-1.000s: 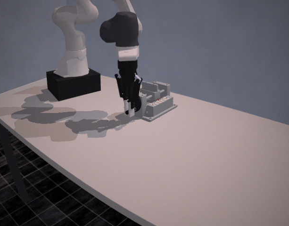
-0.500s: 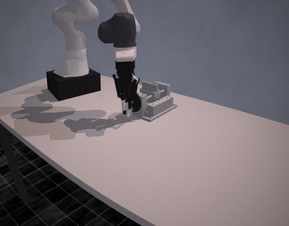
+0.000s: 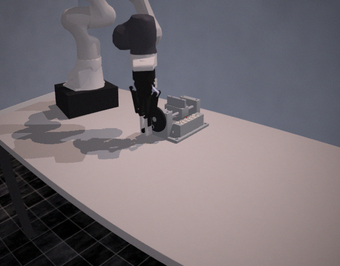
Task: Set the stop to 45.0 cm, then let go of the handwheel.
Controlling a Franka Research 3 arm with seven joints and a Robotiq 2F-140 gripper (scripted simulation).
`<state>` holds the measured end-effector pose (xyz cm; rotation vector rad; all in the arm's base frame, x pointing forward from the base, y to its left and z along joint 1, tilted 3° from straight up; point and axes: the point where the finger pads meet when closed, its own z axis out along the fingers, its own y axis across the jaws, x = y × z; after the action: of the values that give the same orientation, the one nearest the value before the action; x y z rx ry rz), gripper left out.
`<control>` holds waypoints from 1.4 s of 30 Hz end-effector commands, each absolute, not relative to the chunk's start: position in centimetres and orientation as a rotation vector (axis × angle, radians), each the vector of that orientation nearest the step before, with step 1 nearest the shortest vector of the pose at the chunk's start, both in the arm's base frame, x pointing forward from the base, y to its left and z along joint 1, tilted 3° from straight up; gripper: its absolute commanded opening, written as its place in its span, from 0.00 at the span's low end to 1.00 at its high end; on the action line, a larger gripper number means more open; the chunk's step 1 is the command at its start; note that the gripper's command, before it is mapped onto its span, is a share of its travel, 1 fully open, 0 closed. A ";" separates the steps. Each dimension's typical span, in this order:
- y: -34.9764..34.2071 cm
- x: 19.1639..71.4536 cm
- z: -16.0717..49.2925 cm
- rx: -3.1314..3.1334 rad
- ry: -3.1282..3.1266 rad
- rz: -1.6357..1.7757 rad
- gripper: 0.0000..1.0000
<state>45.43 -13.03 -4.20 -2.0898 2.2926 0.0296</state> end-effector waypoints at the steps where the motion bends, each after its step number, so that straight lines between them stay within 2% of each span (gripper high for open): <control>1: -13.0 44.9 -4.0 -2.096 2.286 0.032 0.04; 28: -13.0 43.3 -0.8 -2.096 2.286 0.032 0.04; 42: -13.3 45.2 2.0 -2.096 2.286 0.032 0.04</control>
<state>44.15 -13.16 1.29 -2.0949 2.2974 0.0474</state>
